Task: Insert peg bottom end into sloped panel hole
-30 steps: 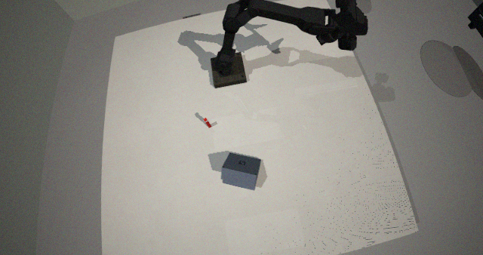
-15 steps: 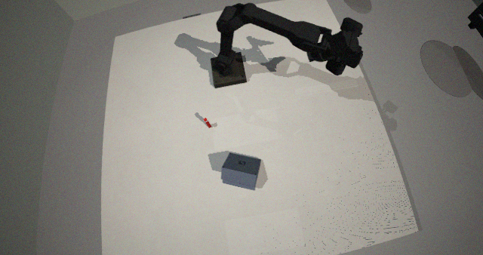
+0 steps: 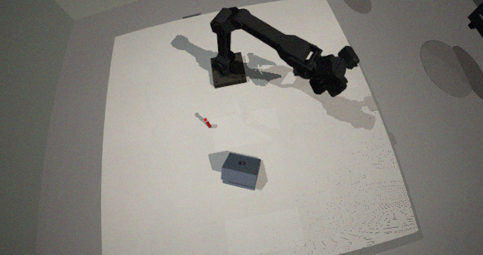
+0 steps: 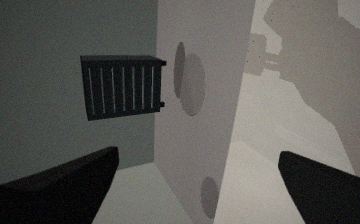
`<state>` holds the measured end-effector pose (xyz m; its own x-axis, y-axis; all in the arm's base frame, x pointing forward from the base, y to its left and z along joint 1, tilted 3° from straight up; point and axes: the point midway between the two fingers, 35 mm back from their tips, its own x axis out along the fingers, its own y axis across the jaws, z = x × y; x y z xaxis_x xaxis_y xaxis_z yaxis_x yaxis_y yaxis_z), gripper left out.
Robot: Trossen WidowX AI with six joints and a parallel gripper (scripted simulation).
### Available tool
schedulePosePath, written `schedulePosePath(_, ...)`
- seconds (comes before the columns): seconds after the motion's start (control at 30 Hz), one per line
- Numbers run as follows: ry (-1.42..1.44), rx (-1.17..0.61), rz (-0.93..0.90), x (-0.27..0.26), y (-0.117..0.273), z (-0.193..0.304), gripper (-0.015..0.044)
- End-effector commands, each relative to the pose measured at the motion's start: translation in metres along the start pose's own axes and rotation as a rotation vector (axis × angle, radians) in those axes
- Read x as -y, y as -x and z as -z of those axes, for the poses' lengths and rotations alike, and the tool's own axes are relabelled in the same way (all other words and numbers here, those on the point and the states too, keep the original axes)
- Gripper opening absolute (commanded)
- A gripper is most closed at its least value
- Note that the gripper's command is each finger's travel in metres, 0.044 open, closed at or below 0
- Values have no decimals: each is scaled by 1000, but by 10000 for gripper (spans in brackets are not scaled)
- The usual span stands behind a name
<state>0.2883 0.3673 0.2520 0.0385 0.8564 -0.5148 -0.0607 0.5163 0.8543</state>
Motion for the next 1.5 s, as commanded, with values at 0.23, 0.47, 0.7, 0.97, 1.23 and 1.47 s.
schedulePosePath(0.23,-269,140,97,49,35,-38,440)
schedulePosePath(0.47,-453,237,147,81,62,-57,440)
schedulePosePath(0.7,-638,338,189,113,91,-71,440)
schedulePosePath(0.97,-850,455,226,150,125,-81,440)
schedulePosePath(1.23,-1062,575,253,186,160,-84,440)
schedulePosePath(1.47,-1247,682,268,216,191,-81,440)
